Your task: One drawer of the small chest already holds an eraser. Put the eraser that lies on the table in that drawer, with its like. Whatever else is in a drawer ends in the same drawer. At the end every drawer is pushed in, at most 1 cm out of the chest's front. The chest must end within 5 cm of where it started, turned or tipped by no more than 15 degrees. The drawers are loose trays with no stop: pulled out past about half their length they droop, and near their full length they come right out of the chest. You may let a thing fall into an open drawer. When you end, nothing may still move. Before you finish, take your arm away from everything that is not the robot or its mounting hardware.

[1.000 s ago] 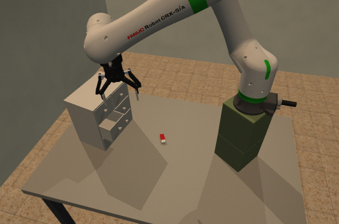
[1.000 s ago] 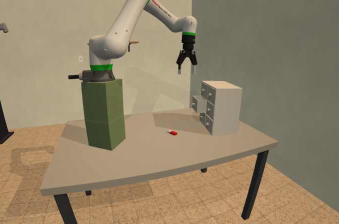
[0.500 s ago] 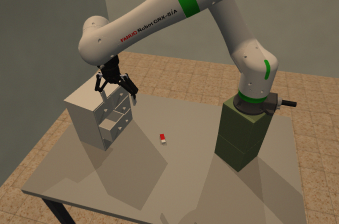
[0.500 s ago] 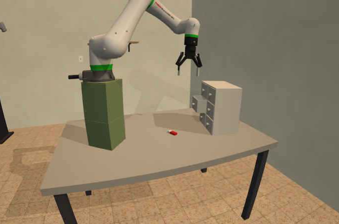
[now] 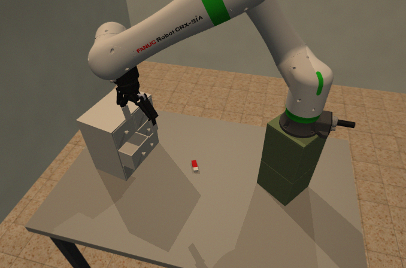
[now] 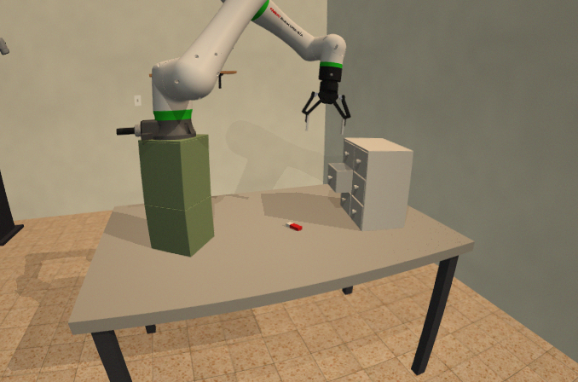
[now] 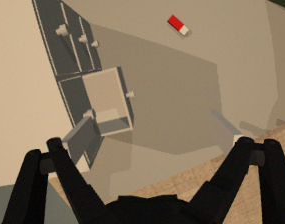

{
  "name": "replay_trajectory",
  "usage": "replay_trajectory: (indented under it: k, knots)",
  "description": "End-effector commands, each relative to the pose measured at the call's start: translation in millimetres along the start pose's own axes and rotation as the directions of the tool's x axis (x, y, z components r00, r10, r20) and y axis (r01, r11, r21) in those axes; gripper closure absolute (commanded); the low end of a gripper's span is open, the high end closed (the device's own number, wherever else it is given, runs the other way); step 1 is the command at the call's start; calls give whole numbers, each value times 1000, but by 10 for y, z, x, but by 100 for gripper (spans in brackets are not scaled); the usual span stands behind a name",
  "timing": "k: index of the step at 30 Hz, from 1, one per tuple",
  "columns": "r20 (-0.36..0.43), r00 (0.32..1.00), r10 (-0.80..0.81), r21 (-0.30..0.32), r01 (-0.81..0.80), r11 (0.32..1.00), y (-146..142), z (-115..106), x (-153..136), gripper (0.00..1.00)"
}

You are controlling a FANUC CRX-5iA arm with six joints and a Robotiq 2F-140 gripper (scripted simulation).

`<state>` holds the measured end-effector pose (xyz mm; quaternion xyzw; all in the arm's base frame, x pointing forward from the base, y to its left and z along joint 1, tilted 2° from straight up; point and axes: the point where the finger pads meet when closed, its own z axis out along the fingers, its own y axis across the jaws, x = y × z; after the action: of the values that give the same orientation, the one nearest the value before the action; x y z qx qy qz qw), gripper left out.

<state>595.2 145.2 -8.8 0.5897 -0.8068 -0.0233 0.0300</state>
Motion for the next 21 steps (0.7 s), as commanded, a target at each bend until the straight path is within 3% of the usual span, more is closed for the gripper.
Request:
replay_trajectory:
  k: [1,10,21]
  knots:
    - [2,993,115,-7,-115,993,-42,31,-9,0]
    - [3,947,320,-20,-320,947,-116,94,-24,0]
    - [0,808,589,-39,-588,808,-222,185,-45,0]
